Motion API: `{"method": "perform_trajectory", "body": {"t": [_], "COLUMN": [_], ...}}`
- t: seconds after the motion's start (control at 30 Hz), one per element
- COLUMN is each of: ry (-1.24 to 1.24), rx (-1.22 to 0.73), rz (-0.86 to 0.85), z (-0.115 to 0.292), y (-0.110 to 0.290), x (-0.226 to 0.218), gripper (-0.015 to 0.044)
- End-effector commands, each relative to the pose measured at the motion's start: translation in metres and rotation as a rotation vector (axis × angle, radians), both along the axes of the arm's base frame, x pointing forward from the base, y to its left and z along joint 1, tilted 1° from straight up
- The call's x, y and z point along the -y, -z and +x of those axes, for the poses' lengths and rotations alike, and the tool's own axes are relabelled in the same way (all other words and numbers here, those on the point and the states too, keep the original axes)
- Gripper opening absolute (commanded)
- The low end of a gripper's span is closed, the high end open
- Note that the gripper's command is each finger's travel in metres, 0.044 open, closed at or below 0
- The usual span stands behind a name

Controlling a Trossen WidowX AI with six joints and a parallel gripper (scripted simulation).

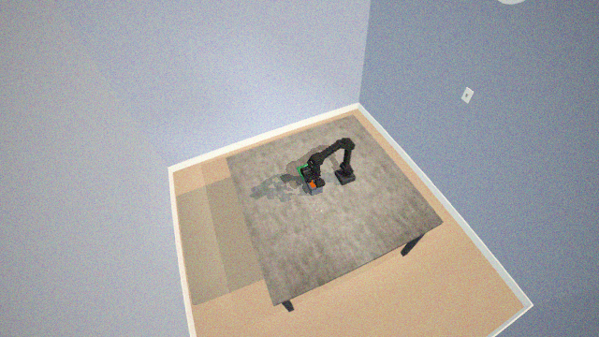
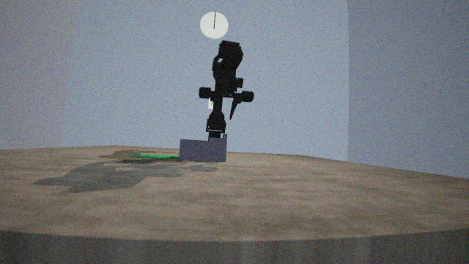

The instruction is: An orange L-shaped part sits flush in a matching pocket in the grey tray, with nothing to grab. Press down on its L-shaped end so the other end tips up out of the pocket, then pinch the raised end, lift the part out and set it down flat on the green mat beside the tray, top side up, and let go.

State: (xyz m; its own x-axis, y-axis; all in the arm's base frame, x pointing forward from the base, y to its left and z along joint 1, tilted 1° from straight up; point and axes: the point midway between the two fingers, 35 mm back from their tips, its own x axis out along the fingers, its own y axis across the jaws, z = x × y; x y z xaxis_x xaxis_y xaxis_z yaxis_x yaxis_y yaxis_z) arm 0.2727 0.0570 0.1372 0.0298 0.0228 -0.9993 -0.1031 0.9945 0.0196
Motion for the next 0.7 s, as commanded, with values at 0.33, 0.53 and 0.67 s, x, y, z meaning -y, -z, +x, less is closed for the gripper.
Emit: {"method": "perform_trajectory", "body": {"t": [0.33,0.53,0.67], "ry": [0.012,0.012,0.012], "rx": [-0.006,-0.006,-0.006], "rz": [0.008,0.008,0.008], "z": [0.001,0.001,0.002], "y": [0.071,0.078,0.084], "x": [-0.002,-0.002,-0.002], "gripper": [0.018,0.018,0.018]}}
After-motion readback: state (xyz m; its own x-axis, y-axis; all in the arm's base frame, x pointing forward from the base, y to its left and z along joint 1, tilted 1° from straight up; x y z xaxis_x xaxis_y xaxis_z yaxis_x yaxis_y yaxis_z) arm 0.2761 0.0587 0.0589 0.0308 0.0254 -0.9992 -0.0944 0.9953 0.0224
